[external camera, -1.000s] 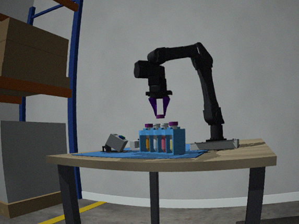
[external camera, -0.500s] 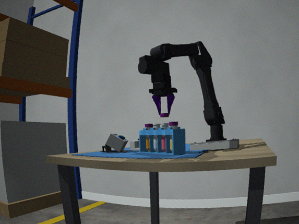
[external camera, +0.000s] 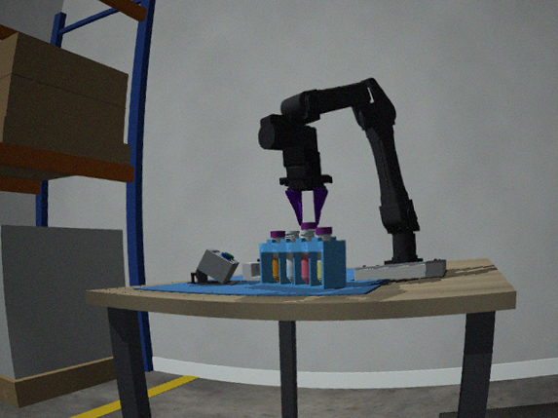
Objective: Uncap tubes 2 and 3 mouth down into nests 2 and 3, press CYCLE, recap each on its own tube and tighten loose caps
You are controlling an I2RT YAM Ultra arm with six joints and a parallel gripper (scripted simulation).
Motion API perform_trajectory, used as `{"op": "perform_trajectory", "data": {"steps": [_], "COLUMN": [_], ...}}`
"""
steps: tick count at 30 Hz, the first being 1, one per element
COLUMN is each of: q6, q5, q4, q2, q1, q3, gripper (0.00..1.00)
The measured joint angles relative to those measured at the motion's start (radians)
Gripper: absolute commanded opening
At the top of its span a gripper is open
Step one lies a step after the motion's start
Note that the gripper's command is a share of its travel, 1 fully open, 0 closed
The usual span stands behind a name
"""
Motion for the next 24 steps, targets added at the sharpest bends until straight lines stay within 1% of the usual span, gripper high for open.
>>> {"op": "perform_trajectory", "data": {"steps": [7,24], "q6": [0.0,0.003], "q5": [0.0,0.0], "q4": [0.018,0.022], "q2": [0.0,0.001], "q1": [0.0,0.0], "q3": [0.0,0.0], "gripper": [0.0,0.0]}}
